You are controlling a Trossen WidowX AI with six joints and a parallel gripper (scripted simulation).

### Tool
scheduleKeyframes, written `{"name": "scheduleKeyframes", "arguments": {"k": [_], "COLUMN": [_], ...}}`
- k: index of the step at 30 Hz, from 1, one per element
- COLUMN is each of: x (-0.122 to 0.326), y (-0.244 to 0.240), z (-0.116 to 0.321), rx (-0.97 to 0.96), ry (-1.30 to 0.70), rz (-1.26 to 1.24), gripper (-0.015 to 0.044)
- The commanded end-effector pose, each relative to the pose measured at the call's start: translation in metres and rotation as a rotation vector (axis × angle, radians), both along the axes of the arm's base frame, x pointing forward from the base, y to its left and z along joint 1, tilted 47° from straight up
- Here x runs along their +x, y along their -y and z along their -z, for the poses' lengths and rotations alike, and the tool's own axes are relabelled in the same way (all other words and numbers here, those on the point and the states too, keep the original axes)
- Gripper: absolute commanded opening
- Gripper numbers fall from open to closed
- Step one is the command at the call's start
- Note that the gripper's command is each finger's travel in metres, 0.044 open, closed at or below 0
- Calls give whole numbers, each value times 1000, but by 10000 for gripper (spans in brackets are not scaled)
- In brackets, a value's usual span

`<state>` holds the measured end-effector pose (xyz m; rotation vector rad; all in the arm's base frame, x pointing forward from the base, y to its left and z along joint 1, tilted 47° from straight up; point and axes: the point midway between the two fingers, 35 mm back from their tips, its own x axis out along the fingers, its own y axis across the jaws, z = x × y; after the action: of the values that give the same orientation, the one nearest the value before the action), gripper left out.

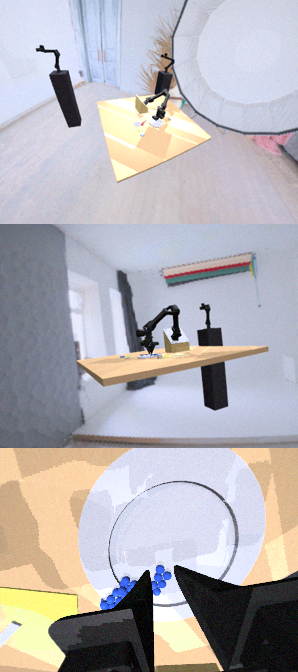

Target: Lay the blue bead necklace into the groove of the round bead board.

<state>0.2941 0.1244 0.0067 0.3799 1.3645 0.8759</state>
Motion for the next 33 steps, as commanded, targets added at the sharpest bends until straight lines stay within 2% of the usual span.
{"name": "scheduleKeyframes", "arguments": {"k": [1,7,12,33], "x": [-2,-3,-2,-2], "y": [-5,-9,-7,-7], "z": [5,9,7,7], "rx": [3,4,0,0], "ry": [-8,-10,-4,-4], "rz": [1,0,-3,-3], "gripper": [120,120,0,0]}}
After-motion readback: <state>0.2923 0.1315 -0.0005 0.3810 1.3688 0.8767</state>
